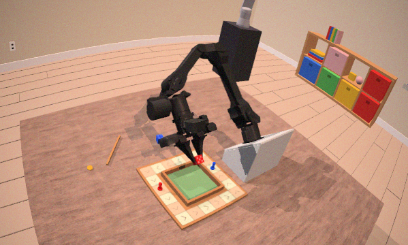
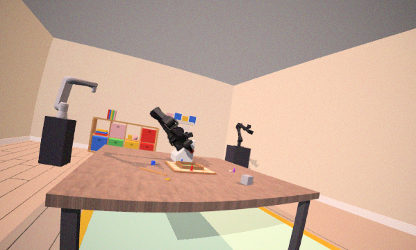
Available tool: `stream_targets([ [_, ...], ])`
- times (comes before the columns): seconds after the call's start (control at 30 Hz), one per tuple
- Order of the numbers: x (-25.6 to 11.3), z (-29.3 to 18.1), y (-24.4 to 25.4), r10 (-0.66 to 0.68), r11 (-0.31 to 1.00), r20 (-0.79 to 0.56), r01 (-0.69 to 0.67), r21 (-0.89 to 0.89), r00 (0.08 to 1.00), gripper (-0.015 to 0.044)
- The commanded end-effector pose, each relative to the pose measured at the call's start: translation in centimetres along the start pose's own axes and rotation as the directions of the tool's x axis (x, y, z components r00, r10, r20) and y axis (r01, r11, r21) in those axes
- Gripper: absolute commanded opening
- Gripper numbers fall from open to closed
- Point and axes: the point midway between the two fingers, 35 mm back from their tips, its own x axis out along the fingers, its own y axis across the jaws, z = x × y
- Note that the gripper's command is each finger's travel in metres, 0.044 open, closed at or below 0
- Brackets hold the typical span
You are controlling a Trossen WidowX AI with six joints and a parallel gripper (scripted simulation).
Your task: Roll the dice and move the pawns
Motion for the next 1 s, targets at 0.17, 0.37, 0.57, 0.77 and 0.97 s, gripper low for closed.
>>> stream_targets([
  [0.17, -0.12, 0.16, 0.00, -0.002, 1.000, 0.008, 0.002, 0.001, 1.000, 0.0000],
  [0.37, -0.12, 0.16, 0.00, -0.002, 1.000, 0.008, 0.002, 0.001, 1.000, 0.0000],
  [0.57, 0.00, 0.00, 0.00, 0.000, 1.000, 0.000, 0.000, 0.000, 1.000, 0.0000],
  [0.77, 0.00, 0.00, 0.00, 0.000, 1.000, 0.000, 0.000, 0.000, 1.000, 0.0000],
  [0.97, 0.00, 0.00, 0.00, 0.000, 1.000, 0.000, 0.000, 0.000, 1.000, 0.0105],
])
